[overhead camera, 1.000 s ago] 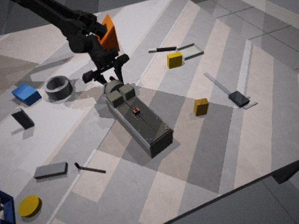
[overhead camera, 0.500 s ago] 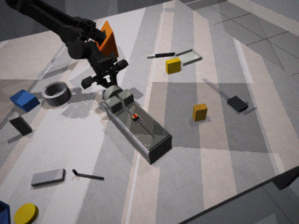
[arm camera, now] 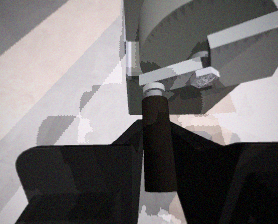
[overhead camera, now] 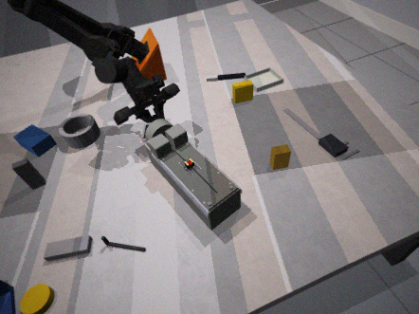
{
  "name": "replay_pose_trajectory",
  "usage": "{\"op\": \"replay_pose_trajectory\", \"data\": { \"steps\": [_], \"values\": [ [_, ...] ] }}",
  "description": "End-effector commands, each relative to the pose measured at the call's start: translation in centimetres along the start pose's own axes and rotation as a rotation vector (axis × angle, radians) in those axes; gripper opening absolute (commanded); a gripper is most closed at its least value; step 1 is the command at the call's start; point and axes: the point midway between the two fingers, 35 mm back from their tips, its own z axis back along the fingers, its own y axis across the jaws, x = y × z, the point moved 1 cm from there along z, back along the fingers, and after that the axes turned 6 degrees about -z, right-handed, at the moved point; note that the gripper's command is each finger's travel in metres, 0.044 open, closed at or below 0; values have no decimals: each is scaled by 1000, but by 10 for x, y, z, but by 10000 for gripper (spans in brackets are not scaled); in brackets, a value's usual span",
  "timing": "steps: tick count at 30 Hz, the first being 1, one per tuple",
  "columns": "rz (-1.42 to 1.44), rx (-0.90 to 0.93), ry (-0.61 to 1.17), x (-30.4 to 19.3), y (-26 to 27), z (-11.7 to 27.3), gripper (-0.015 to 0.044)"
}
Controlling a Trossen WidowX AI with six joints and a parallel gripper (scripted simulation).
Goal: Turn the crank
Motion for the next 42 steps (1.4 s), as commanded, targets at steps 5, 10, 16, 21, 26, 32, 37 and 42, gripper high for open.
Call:
{"op": "replay_pose_trajectory", "data": {
  "steps": [5,10,16,21,26,32,37,42],
  "values": [
    [0,-1,1,-3,-4,-4,0],
    [0,-1,1,-5,-5,-5,0],
    [0,-1,1,-6,-8,-7,0],
    [0,-1,1,-7,-9,-8,0],
    [0,-1,1,-8,-11,-9,0],
    [1,-1,2,-9,-14,-11,0],
    [1,-1,2,-10,-16,-11,0],
    [1,-2,2,-10,-19,-12,0]
  ]
}}
